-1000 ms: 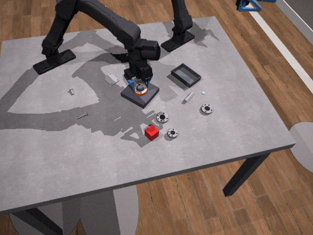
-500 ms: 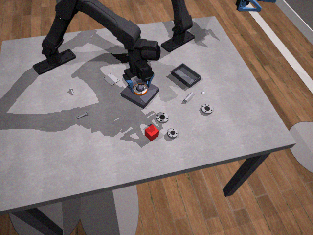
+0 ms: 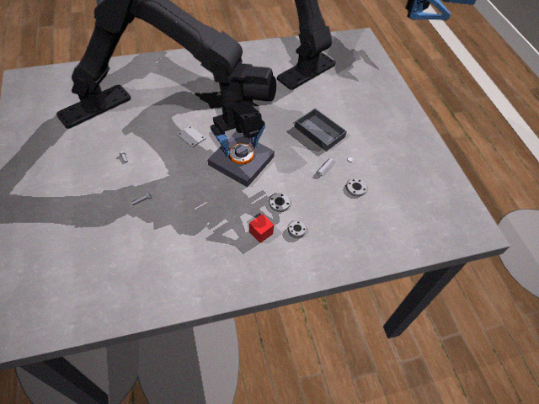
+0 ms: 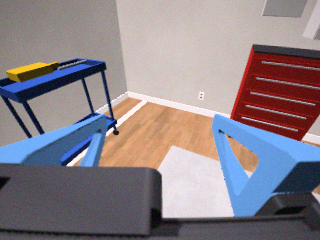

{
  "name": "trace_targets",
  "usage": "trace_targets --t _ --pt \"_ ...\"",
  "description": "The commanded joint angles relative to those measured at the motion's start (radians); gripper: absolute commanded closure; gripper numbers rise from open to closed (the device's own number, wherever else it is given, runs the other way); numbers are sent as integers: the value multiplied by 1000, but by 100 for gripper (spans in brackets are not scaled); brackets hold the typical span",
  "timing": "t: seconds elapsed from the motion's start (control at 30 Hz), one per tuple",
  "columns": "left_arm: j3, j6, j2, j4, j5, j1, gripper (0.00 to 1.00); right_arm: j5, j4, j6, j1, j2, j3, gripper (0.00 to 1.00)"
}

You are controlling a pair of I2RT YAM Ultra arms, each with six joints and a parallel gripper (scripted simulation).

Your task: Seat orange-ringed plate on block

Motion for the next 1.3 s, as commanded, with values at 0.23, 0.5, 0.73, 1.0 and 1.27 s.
trace_targets --t 0.23,0.5,0.73,1.0,1.27 --pt "39 7 -7 -2 5 -7 0 15 -88 18 18 -69 60 21" --pt "39 7 -7 -2 5 -7 0 21 -166 31 30 -108 106 21" --pt "39 7 -7 -2 5 -7 0 22 -137 28 16 -115 106 21" --pt "39 7 -7 -2 5 -7 0 23 -160 30 16 -110 129 21" --pt "41 4 -3 -4 2 -3 0 -2 -35 -66 -30 -211 41 21"
